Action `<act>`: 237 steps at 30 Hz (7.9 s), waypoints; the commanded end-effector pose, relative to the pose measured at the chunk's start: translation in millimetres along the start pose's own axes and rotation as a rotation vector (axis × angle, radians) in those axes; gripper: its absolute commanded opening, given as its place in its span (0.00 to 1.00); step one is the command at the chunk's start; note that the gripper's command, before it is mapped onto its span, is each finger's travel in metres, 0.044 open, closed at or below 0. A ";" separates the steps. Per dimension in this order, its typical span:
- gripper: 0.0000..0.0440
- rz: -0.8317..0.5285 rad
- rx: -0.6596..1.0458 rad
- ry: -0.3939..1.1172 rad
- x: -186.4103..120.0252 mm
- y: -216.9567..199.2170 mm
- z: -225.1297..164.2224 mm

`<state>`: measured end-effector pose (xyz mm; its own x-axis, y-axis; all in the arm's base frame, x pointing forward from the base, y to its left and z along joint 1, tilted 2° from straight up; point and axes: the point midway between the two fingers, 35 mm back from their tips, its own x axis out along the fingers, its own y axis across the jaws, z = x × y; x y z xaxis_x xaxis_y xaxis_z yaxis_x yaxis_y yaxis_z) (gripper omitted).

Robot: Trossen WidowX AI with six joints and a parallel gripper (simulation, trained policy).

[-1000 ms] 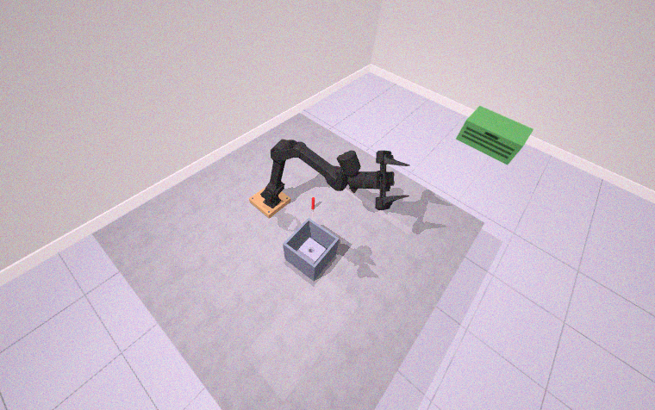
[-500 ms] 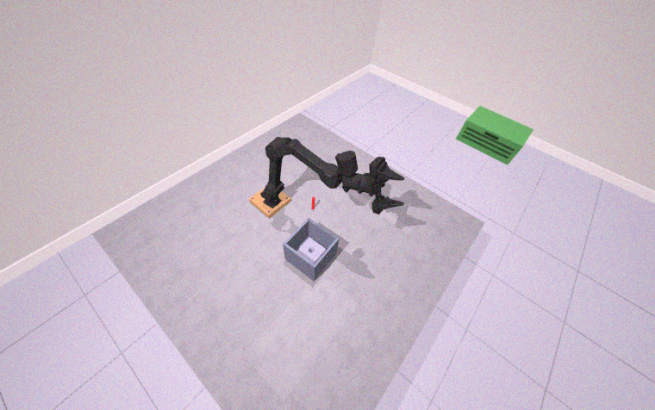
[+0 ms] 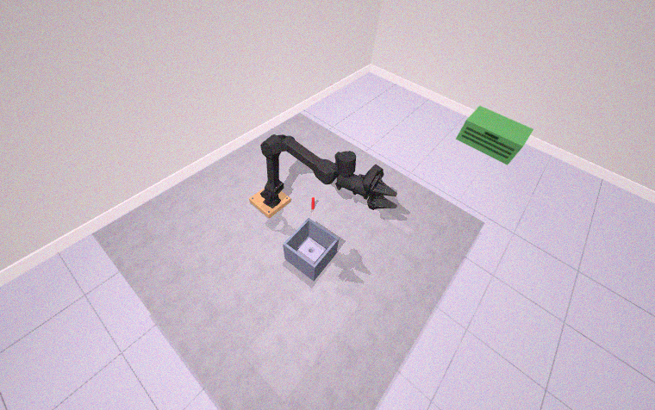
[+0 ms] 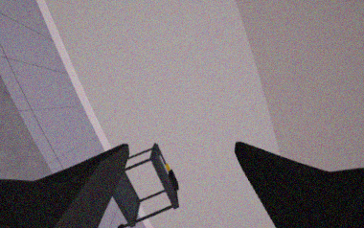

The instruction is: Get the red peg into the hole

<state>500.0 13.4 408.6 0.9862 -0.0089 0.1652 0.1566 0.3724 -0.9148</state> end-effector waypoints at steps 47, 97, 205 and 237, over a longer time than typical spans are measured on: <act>1.00 0.738 1.269 0.771 -159.2 154.2 -4.0; 1.00 0.230 1.605 2.208 -369.3 236.8 -5.6; 0.00 -0.194 2.001 1.848 -272.4 123.6 -122.6; 0.00 -0.184 1.958 1.942 -245.4 164.2 -205.5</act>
<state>291.9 -113.1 147.5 0.2046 0.0151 -0.9787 0.9672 0.1504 0.2045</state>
